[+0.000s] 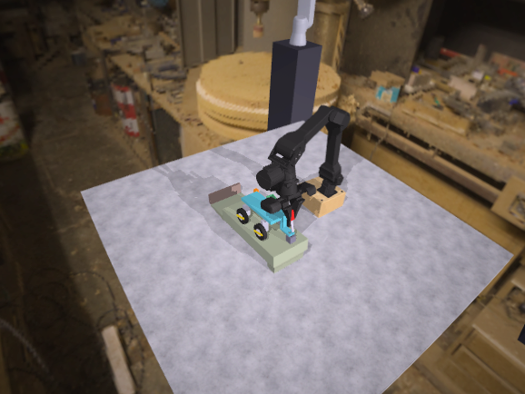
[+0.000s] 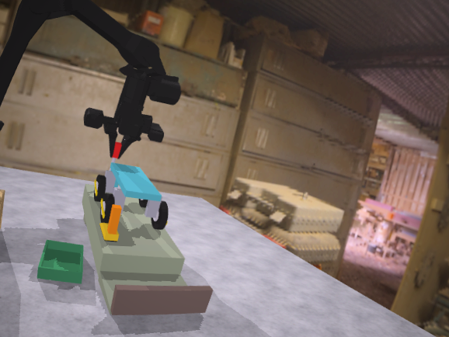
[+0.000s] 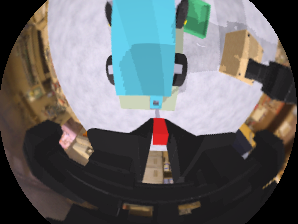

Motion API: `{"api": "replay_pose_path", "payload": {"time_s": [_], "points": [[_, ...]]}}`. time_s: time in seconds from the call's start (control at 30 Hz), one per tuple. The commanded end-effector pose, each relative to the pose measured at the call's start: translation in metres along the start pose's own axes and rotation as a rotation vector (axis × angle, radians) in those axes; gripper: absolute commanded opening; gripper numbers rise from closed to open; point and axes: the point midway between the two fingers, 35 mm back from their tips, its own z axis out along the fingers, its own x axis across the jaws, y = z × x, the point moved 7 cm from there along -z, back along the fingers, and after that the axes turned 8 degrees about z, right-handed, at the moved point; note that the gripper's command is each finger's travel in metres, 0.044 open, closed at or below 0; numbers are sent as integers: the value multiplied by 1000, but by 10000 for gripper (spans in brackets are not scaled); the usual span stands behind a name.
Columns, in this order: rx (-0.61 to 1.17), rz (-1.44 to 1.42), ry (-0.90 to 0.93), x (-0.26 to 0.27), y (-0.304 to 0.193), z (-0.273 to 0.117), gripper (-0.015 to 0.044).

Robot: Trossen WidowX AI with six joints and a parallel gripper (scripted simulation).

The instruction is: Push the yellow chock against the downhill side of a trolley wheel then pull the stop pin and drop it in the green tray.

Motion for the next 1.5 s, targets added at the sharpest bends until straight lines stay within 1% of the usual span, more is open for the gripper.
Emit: {"api": "replay_pose_path", "payload": {"time_s": [0.0, 0.57, 1.47], "points": [[9, -1, 6, 0, -7, 0, 0], [11, -1, 5, -3, -26, 1, 0], [11, 1, -2, -85, -15, 5, 0]]}}
